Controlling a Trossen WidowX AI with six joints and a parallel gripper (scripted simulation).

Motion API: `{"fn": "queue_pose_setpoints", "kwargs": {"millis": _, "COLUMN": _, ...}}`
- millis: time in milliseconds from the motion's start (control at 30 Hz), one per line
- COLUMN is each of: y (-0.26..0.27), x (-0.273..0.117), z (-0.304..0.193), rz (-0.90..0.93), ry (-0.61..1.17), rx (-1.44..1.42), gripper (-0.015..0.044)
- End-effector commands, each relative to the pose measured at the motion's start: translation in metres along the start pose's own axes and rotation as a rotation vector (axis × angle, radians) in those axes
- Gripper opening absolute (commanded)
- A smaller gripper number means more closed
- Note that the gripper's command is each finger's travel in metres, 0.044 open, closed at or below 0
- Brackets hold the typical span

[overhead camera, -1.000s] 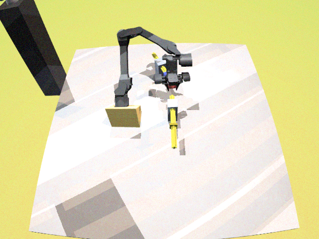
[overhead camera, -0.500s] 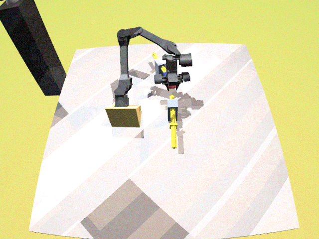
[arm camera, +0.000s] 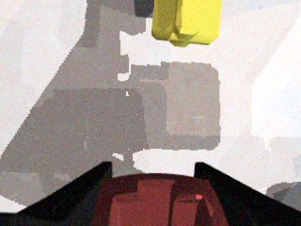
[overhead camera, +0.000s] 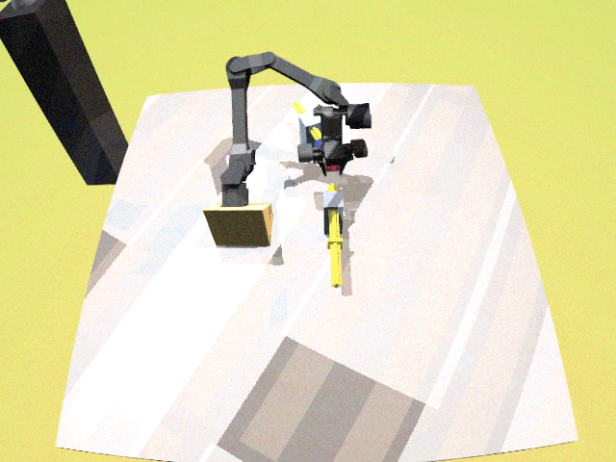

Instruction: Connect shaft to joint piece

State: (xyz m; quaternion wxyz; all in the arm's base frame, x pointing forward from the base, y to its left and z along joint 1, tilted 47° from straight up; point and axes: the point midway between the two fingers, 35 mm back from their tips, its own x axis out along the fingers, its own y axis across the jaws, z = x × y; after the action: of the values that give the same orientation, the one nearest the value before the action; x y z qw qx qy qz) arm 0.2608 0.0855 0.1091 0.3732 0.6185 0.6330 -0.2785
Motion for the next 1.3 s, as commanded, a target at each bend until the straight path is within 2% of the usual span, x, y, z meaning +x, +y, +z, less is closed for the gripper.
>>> {"fn": "queue_pose_setpoints", "kwargs": {"millis": 0, "y": 0.0000, "x": 0.0003, "z": -0.0005, "rz": 0.000, "ry": 0.004, "rx": 0.003, "gripper": 0.0182}}
{"fn": "queue_pose_setpoints", "kwargs": {"millis": 767, "y": 0.0000, "x": 0.0003, "z": -0.0005, "rz": 0.000, "ry": 0.004, "rx": 0.003, "gripper": 0.0182}}
{"fn": "queue_pose_setpoints", "kwargs": {"millis": 833, "y": 0.0000, "x": 0.0000, "z": 0.0000, "rz": 0.000, "ry": 0.000, "rx": 0.000, "gripper": 0.0147}}
{"fn": "queue_pose_setpoints", "kwargs": {"millis": 1000, "y": 0.0000, "x": 0.0000, "z": 0.0000, "rz": 0.000, "ry": 0.000, "rx": 0.000, "gripper": 0.0147}}
{"fn": "queue_pose_setpoints", "kwargs": {"millis": 1167, "y": 0.0000, "x": 0.0000, "z": 0.0000, "rz": 0.000, "ry": 0.000, "rx": 0.000, "gripper": 0.0016}}
{"fn": "queue_pose_setpoints", "kwargs": {"millis": 1267, "y": 0.0000, "x": 0.0000, "z": 0.0000, "rz": 0.000, "ry": 0.000, "rx": 0.000, "gripper": 0.0000}}
